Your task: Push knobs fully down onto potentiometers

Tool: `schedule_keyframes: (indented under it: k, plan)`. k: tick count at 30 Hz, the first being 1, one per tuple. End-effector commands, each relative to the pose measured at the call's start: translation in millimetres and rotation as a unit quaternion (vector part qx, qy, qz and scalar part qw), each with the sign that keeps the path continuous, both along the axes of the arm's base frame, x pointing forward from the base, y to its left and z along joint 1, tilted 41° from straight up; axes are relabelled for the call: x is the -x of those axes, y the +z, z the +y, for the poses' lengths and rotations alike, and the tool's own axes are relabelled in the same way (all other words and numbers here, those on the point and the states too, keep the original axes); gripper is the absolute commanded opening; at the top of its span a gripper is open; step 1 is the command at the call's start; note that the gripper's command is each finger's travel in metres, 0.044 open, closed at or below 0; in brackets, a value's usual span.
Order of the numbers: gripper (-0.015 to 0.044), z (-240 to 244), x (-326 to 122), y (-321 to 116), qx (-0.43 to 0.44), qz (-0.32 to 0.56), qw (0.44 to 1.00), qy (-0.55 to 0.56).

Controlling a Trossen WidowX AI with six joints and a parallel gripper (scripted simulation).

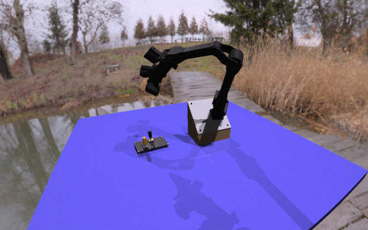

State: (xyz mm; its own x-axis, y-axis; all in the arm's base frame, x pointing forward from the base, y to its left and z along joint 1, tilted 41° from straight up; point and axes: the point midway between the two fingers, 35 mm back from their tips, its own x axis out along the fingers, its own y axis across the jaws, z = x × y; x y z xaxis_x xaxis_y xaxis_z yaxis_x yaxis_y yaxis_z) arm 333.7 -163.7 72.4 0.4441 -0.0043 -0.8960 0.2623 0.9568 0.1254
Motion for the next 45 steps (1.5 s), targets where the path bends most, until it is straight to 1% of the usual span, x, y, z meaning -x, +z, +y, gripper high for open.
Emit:
schedule_keyframes:
  k: [1,9,17,26,36,41,45]
  plan:
    - [0.0000,11,-5,-7,-0.006,0.013,0.998,0.061]
    - [0.0000,36,-13,-21,-0.022,0.034,0.980,0.193]
    - [0.0000,62,-18,-34,-0.044,0.040,0.945,0.321]
    - [0.0000,91,-22,-46,-0.075,0.029,0.886,0.456]
    - [0.0000,124,-24,-58,-0.113,-0.006,0.805,0.583]
    - [0.0000,139,-24,-62,-0.131,-0.030,0.762,0.634]
    - [0.0000,141,-24,-63,-0.133,-0.034,0.756,0.640]
